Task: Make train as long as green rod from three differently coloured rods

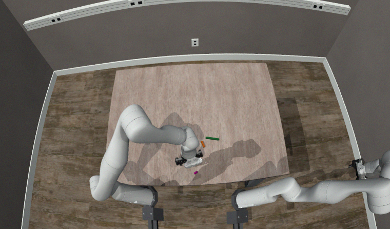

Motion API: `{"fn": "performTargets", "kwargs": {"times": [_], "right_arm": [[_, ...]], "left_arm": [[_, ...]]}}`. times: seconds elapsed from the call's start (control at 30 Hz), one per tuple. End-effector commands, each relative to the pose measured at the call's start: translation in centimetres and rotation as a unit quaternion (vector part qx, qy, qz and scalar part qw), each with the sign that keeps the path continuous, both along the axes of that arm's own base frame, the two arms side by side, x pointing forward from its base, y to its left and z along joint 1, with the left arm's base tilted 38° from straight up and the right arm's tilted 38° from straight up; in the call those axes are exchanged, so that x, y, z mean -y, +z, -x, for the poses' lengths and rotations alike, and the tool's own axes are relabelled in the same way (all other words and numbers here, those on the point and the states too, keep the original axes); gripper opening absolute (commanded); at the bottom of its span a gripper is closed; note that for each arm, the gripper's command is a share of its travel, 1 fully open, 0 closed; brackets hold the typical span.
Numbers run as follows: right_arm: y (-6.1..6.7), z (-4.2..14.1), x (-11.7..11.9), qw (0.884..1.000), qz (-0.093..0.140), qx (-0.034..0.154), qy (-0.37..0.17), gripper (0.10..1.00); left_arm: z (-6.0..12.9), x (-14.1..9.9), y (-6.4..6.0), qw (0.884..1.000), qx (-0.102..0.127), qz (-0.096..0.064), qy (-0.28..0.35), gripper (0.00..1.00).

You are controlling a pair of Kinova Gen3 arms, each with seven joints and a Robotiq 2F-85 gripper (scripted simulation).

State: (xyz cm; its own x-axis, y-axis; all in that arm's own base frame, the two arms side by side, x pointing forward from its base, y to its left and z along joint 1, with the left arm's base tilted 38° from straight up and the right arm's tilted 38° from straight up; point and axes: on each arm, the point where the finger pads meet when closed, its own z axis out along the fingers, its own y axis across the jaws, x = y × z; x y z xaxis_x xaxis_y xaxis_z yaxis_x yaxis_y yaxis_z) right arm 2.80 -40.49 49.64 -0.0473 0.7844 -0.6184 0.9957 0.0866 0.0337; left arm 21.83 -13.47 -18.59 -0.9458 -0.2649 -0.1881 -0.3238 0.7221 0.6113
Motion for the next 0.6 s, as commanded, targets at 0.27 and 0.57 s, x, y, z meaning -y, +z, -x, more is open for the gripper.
{"fn": "performTargets", "kwargs": {"times": [0.27, 0.57], "right_arm": [[0.06, 0.00, -0.01, 1.000, 0.001, 0.000, 0.000, 1.000], [0.06, 0.00, -0.01, 1.000, 0.001, 0.000, 0.000, 1.000]], "left_arm": [[0.06, 0.20, 0.14, 0.993, 0.083, 0.004, 0.080, 1.000], [0.01, 0.30, 0.25, 0.982, 0.135, 0.009, 0.132, 1.000]]}}
